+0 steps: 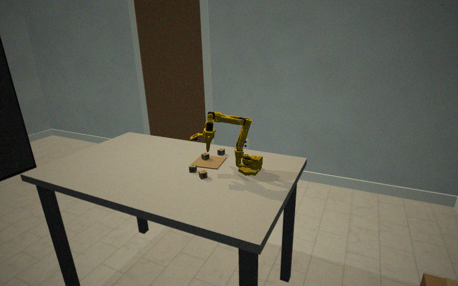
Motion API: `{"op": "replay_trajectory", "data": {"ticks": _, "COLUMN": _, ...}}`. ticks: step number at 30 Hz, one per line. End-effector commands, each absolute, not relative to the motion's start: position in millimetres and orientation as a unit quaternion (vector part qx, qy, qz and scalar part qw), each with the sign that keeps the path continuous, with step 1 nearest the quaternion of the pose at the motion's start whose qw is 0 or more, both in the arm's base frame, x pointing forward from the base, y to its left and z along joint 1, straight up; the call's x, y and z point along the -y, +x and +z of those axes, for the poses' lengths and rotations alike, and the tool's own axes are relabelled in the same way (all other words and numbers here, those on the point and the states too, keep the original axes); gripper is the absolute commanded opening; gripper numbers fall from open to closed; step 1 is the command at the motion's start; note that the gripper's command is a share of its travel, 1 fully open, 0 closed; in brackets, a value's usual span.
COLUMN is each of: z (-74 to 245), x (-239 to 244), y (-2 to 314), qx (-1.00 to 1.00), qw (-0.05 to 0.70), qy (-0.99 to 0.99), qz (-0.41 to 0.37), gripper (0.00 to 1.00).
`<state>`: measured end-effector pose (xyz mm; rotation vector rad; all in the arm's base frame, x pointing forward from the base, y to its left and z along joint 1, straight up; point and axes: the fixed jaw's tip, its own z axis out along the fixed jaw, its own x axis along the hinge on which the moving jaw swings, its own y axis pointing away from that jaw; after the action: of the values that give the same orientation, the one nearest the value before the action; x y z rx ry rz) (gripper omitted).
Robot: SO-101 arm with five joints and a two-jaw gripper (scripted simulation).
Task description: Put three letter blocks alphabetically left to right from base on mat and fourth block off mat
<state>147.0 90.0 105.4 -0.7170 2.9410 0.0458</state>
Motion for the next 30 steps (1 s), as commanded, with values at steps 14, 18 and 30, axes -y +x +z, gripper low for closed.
{"op": "replay_trajectory", "data": {"ticks": 14, "z": 92, "x": -163, "y": 126, "qx": -0.924, "qw": 0.026, "qy": -0.380, "qz": 0.014, "gripper": 0.36}}
{"op": "replay_trajectory", "data": {"ticks": 18, "z": 91, "x": -164, "y": 125, "qx": -0.923, "qw": 0.024, "qy": -0.385, "qz": 0.013, "gripper": 0.35}}
{"op": "replay_trajectory", "data": {"ticks": 30, "z": 91, "x": -164, "y": 125, "qx": -0.923, "qw": 0.024, "qy": -0.385, "qz": 0.013, "gripper": 0.35}}
